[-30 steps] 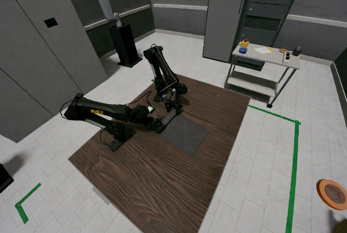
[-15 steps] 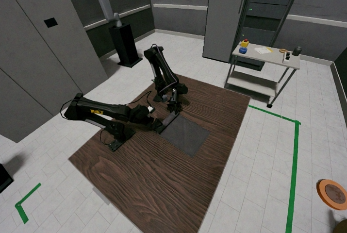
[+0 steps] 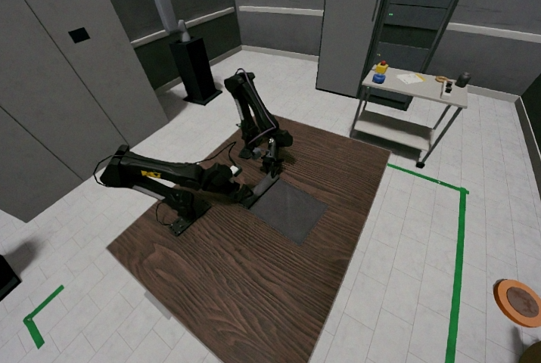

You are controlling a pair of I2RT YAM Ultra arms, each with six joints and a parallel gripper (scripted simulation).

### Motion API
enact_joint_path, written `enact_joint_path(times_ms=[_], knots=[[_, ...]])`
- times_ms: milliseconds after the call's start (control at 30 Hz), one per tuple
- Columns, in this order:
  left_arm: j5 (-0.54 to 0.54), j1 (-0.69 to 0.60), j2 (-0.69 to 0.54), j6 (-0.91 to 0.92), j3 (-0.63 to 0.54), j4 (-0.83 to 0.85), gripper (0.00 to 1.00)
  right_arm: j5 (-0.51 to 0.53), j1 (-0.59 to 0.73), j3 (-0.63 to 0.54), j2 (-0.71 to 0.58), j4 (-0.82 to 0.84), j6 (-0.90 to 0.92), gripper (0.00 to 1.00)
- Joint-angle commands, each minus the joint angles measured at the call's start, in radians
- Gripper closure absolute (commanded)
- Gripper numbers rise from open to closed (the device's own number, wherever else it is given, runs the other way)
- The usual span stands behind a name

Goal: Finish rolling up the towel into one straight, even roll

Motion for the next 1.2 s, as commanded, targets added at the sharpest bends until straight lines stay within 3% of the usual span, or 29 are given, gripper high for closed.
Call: enact_joint_path(times_ms=[0, 433, 833, 1167], knots=[[0.008, -0.008, 0.021, -0.004, -0.022, 0.008, 0.71, -0.002, 0.013, -0.003, 0.012, 0.024, -0.007, 0.02], [0.008, -0.008, 0.021, -0.004, -0.022, 0.008, 0.83, -0.002, 0.013, -0.003, 0.012, 0.024, -0.007, 0.02], [0.010, -0.007, 0.041, -0.006, 0.010, -0.041, 0.84, 0.002, 0.015, -0.005, 0.013, 0.029, -0.002, 0.02], [0.023, -0.001, 0.143, -0.019, 0.166, -0.271, 0.84, 0.025, 0.027, -0.017, 0.019, 0.055, 0.026, 0.02]])
